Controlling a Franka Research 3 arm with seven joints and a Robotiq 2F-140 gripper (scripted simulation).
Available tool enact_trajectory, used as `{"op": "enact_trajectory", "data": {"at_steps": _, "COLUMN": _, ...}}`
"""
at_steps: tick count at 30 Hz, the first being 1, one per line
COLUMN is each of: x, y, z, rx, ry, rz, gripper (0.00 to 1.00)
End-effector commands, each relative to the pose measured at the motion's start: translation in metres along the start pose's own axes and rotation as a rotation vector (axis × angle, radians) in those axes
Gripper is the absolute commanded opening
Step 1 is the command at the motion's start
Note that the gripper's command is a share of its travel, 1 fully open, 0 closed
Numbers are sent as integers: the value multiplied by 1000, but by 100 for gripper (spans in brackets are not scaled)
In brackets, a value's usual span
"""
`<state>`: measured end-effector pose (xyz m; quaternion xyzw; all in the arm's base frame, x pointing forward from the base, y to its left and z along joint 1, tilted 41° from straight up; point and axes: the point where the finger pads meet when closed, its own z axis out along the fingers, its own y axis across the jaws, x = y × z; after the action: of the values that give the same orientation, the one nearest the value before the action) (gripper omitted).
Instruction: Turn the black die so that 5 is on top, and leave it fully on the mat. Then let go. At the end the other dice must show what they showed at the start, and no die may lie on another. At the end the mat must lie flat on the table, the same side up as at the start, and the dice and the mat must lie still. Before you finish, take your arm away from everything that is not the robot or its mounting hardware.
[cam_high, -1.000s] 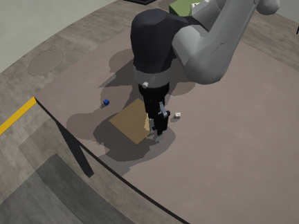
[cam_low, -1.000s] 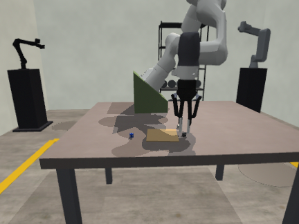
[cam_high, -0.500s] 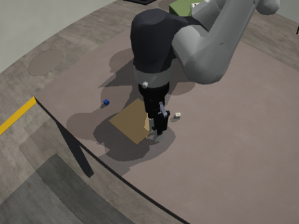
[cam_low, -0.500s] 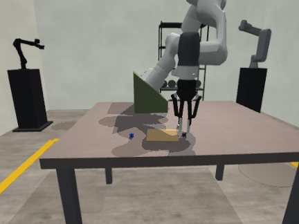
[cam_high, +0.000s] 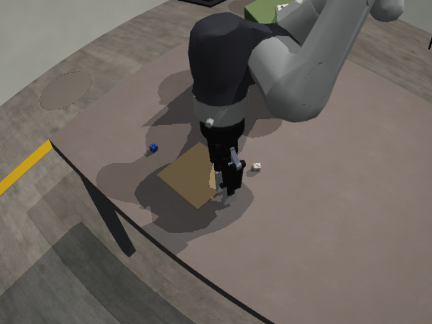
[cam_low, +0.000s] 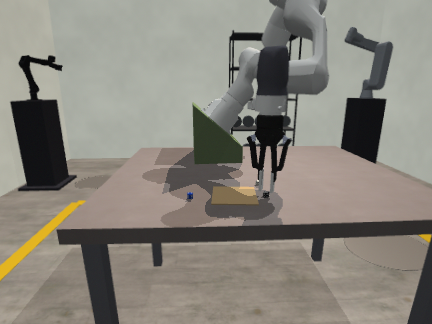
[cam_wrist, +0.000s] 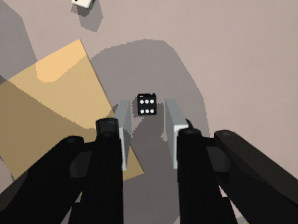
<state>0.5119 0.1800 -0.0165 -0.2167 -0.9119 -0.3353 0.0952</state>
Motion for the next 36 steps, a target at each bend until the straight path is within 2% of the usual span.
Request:
{"op": "enact_trajectory", "data": {"at_steps": 1, "x": -1, "y": -2, "z": -1, "rx": 1, "ry": -3, "rz": -1, "gripper": 19}}
{"op": "enact_trajectory", "data": {"at_steps": 18, "x": -1, "y": -2, "z": 1, "rx": 1, "ry": -3, "rz": -1, "gripper": 19}}
{"op": "enact_trajectory", "data": {"at_steps": 36, "x": -1, "y": -2, "z": 17, "rx": 1, "ry": -3, "rz": -1, "gripper": 19}}
